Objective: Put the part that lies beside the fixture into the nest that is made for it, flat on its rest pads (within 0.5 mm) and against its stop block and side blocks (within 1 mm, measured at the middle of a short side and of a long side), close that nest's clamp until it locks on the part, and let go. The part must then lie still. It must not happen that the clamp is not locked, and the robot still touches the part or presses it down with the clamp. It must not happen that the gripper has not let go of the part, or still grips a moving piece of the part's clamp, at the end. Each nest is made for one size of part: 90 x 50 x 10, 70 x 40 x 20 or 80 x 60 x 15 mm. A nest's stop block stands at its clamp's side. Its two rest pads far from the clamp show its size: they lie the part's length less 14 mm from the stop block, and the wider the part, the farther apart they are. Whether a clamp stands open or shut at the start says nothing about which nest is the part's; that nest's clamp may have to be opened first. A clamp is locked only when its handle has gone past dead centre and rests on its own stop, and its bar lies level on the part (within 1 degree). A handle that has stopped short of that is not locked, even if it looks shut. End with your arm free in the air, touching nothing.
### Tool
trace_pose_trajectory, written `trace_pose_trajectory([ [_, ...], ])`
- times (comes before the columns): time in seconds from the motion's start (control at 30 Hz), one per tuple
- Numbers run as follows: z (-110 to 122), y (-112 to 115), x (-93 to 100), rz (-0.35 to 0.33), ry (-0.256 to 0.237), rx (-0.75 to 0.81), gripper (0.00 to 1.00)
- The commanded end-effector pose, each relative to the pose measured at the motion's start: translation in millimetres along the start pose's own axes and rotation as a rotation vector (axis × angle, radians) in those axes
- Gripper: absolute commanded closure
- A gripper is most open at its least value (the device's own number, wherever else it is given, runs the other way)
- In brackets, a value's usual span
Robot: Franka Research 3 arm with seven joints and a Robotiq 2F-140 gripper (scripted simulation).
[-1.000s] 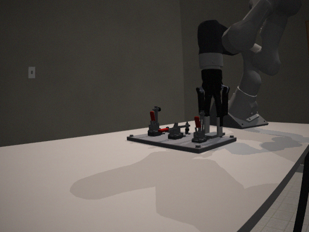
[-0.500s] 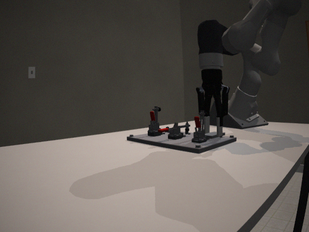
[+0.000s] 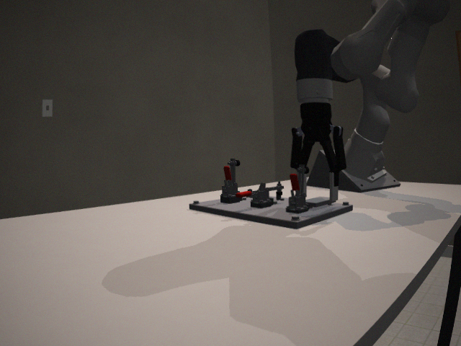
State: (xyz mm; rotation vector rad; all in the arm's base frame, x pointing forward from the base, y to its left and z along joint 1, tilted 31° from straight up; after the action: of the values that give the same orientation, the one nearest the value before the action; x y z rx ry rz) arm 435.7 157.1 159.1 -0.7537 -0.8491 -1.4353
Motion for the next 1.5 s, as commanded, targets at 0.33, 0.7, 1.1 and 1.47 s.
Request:
trace_pose_trajectory([
  [0.33,-1,0,1.1,-0.002,-0.001,0.002,0.42],
  [0.7,-1,0,1.1,-0.002,-0.001,0.002,0.42],
  [1.1,-1,0,15.5,-0.002,-0.001,0.002,0.42],
  [1.47,-1,0,52.9,-0.002,-0.001,0.002,0.42],
])
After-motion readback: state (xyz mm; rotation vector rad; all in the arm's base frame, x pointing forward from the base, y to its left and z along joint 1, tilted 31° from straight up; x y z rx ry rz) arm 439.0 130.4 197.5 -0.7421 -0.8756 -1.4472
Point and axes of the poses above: the point where the finger pads meet when closed, its own x axis back along the fingers, its own z axis across the jaws, y = z × x, the point moved 5 cm from there along x, back along the fingers, and after that the axes turned 7 degrees about -x, right-handed, at the moved point
